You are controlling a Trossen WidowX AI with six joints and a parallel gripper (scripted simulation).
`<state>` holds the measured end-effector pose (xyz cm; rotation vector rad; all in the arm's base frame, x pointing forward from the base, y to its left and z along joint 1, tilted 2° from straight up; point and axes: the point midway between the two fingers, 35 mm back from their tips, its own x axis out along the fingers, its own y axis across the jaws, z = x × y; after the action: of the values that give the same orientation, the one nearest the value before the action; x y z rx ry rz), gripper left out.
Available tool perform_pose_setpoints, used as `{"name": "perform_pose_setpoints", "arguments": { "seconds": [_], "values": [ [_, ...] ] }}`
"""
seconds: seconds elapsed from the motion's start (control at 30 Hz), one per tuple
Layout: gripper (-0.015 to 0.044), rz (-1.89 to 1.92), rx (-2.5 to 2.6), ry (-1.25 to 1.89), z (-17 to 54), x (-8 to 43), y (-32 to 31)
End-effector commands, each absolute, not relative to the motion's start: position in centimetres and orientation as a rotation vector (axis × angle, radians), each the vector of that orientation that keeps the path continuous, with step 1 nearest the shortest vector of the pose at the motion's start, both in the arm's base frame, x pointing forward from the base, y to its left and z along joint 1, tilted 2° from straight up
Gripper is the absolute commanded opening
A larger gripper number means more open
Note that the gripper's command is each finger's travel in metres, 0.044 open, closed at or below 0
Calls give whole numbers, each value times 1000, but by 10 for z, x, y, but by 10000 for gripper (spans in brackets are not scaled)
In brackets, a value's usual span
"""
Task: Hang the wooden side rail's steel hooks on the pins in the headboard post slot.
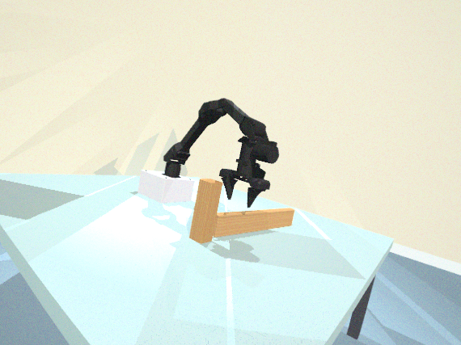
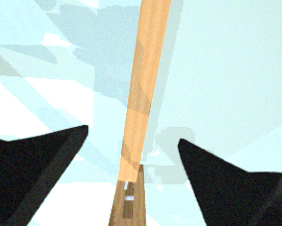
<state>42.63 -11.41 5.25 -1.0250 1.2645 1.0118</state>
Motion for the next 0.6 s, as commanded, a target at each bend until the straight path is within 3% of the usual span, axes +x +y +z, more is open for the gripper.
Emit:
{"name": "perform_pose_setpoints", "arguments": {
  "seconds": [0.0, 0.57],
  "values": [
    [440, 1018, -1027, 1255, 43, 427, -113],
    [440, 1018, -1027, 1255, 18, 429, -112]
  ]
}}
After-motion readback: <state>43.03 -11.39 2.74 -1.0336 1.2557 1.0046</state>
